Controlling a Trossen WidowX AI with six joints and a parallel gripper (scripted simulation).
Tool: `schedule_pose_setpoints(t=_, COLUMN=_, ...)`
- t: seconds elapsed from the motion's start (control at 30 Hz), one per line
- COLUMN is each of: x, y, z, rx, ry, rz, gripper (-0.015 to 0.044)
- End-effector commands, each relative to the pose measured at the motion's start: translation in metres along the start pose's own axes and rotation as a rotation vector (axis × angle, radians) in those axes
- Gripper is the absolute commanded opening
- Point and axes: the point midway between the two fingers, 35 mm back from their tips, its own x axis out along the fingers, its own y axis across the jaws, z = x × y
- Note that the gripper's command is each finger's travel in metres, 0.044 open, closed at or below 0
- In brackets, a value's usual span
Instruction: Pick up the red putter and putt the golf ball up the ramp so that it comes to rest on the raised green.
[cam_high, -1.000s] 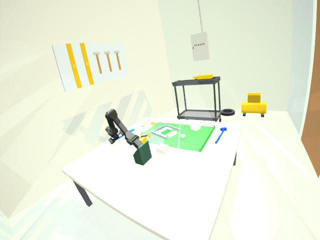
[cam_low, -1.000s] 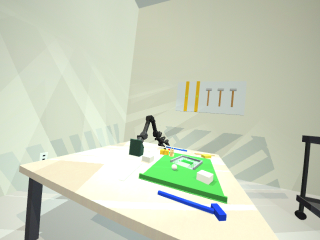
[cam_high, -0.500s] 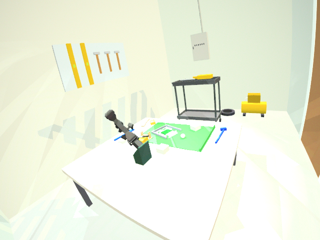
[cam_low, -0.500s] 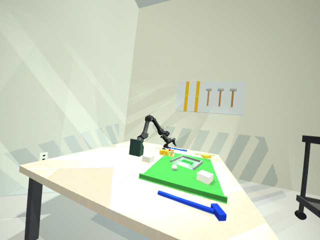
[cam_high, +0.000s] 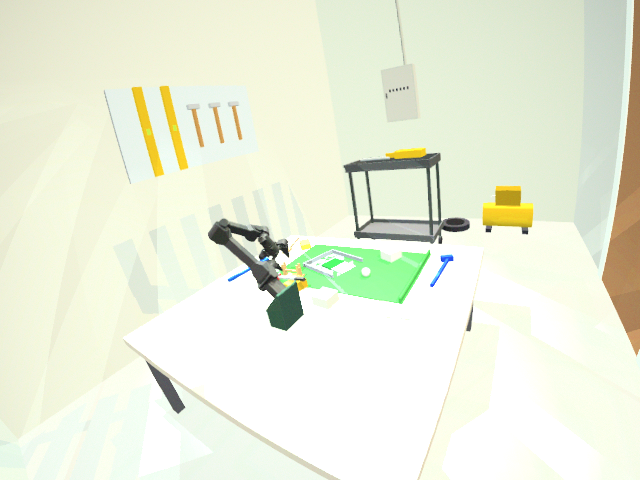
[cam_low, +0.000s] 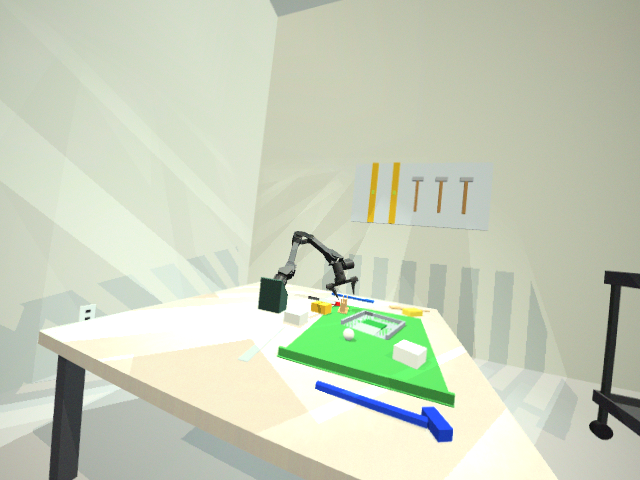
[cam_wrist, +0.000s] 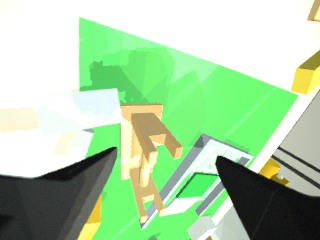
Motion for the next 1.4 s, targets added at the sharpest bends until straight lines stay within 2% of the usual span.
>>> schedule_pose_setpoints(t=0.0, x=0.004, y=0.005, z=-0.052, rx=0.015, ry=0.083, rz=0.092, gripper=0.0440)
schedule_pose_setpoints(t=0.27, x=-0.018, y=0.042, z=-0.168, rx=0.132, ry=0.160, rz=0.316, gripper=0.0440)
schedule_pose_setpoints(t=0.5, x=-0.051, y=0.092, z=-0.222, rx=0.300, ry=0.037, rz=0.444, gripper=0.0440)
schedule_pose_setpoints(t=0.67, x=-0.072, y=0.120, z=-0.232, rx=0.410, ry=-0.105, rz=0.450, gripper=0.0440)
schedule_pose_setpoints(t=0.8, x=-0.072, y=0.120, z=-0.232, rx=0.414, ry=-0.111, rz=0.449, gripper=0.0440)
schedule_pose_setpoints(t=1.37, x=-0.030, y=0.139, z=-0.224, rx=0.414, ry=-0.113, rz=0.448, gripper=0.0440)
